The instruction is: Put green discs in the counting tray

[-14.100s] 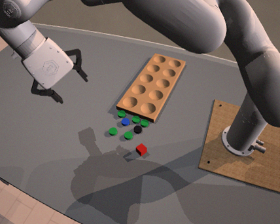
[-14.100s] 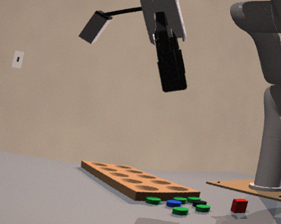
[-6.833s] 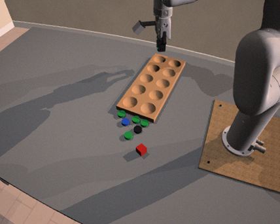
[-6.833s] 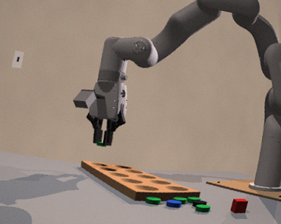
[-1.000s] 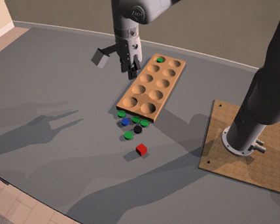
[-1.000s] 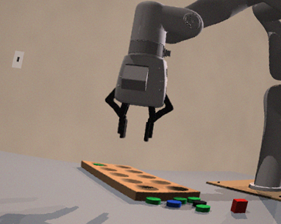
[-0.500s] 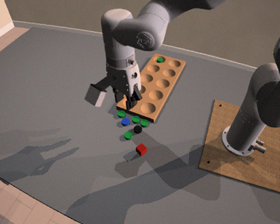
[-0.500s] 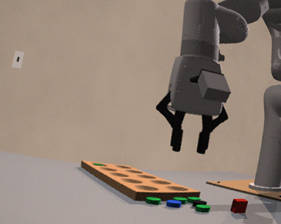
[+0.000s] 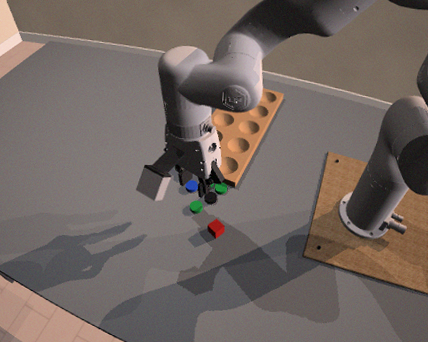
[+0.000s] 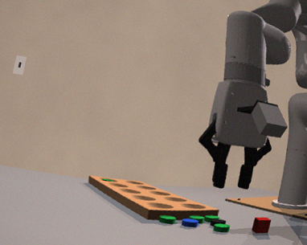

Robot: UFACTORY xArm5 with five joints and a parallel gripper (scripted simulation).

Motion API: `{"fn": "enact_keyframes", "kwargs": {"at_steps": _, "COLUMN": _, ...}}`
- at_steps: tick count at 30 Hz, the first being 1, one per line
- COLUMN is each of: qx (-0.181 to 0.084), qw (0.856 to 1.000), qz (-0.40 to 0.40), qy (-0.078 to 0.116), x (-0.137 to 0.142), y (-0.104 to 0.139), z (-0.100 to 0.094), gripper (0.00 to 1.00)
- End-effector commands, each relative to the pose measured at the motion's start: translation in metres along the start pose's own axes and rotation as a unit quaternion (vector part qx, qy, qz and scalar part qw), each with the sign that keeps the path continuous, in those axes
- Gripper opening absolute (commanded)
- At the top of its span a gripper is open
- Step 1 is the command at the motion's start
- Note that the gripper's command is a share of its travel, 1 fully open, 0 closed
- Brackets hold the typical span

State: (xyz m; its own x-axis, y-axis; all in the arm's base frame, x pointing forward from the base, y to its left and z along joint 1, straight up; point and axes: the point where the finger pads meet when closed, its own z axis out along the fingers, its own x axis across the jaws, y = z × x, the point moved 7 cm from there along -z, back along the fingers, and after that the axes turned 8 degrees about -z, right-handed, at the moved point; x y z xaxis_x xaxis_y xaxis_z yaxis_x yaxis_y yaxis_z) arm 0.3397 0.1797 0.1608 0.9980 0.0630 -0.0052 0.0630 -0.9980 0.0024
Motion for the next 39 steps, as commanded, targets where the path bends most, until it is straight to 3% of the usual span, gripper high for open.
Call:
{"fn": "enact_keyframes", "kwargs": {"at_steps": 1, "qx": 0.001, "qw": 1.0, "qz": 0.0, "qy": 0.001, "x": 0.002, "y": -0.001, "z": 0.033, "gripper": 0.47}}
{"fn": "enact_keyframes", "kwargs": {"at_steps": 2, "qx": 0.001, "qw": 1.0, "qz": 0.0, "qy": 0.001, "x": 0.002, "y": -0.001, "z": 0.033, "gripper": 0.47}}
{"fn": "enact_keyframes", "kwargs": {"at_steps": 5, "qx": 0.001, "qw": 1.0, "qz": 0.0, "qy": 0.001, "x": 0.002, "y": -0.001, "z": 0.062, "gripper": 0.47}}
{"fn": "enact_keyframes", "kwargs": {"at_steps": 7, "qx": 0.001, "qw": 1.0, "qz": 0.0, "qy": 0.001, "x": 0.002, "y": -0.001, "z": 0.07, "gripper": 0.47}}
{"fn": "enact_keyframes", "kwargs": {"at_steps": 21, "qx": 0.001, "qw": 1.0, "qz": 0.0, "qy": 0.001, "x": 0.001, "y": -0.001, "z": 0.071, "gripper": 0.47}}
{"fn": "enact_keyframes", "kwargs": {"at_steps": 22, "qx": 0.001, "qw": 1.0, "qz": 0.0, "qy": 0.001, "x": 0.001, "y": -0.001, "z": 0.071, "gripper": 0.0}}
{"fn": "enact_keyframes", "kwargs": {"at_steps": 39, "qx": 0.001, "qw": 1.0, "qz": 0.0, "qy": 0.001, "x": 0.001, "y": -0.001, "z": 0.071, "gripper": 0.0}}
